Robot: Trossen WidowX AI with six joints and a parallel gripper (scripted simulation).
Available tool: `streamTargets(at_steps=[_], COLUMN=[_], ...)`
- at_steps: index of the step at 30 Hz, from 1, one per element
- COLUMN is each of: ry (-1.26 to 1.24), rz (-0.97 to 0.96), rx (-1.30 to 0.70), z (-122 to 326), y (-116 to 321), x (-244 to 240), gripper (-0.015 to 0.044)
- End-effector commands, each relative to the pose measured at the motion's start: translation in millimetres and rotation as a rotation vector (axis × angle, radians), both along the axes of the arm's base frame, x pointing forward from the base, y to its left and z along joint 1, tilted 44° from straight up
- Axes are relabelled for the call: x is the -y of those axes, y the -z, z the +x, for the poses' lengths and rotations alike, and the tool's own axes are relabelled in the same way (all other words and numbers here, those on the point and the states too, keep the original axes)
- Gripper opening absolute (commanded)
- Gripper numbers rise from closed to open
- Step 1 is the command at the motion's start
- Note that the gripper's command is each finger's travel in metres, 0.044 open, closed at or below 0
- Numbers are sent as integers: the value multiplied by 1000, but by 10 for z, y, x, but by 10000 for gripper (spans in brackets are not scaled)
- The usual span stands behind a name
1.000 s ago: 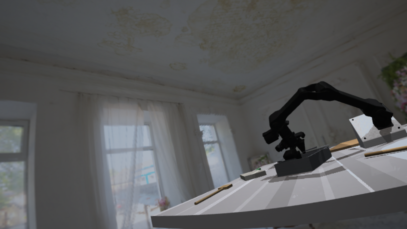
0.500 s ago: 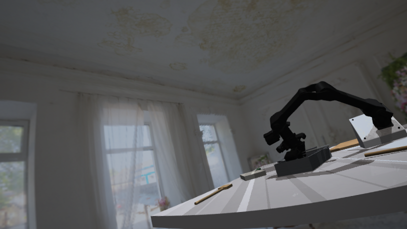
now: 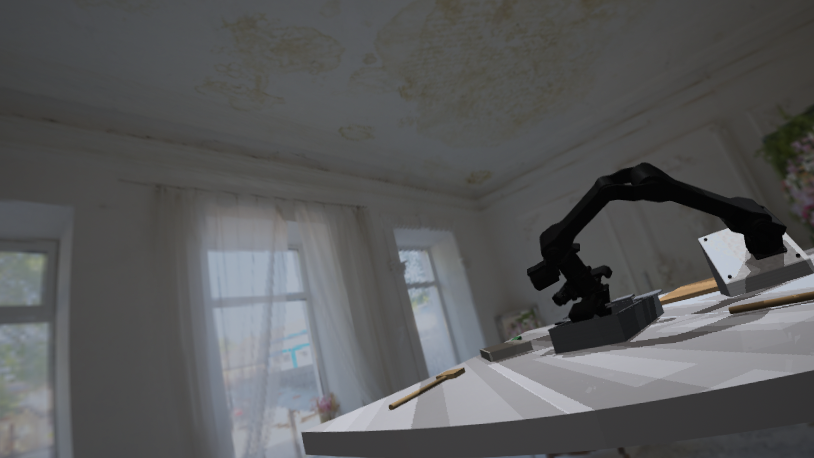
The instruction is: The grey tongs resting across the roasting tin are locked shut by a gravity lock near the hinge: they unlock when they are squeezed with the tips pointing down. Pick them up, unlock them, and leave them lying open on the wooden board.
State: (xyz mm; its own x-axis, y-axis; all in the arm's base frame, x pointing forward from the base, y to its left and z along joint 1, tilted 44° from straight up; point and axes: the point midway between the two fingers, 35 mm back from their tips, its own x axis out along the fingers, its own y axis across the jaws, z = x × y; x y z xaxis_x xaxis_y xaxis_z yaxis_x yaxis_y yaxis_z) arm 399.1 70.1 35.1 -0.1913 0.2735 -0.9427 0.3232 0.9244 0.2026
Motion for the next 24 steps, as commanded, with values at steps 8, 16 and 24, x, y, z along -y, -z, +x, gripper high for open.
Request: streamTargets(at_steps=[8,16,24], ry=[0,0,28], rz=[-5,-5,96], rx=[-5,-5,12], z=[10,10,-4], y=[-540,-540,-505], x=[535,535,524], gripper=[-150,-150,-150])
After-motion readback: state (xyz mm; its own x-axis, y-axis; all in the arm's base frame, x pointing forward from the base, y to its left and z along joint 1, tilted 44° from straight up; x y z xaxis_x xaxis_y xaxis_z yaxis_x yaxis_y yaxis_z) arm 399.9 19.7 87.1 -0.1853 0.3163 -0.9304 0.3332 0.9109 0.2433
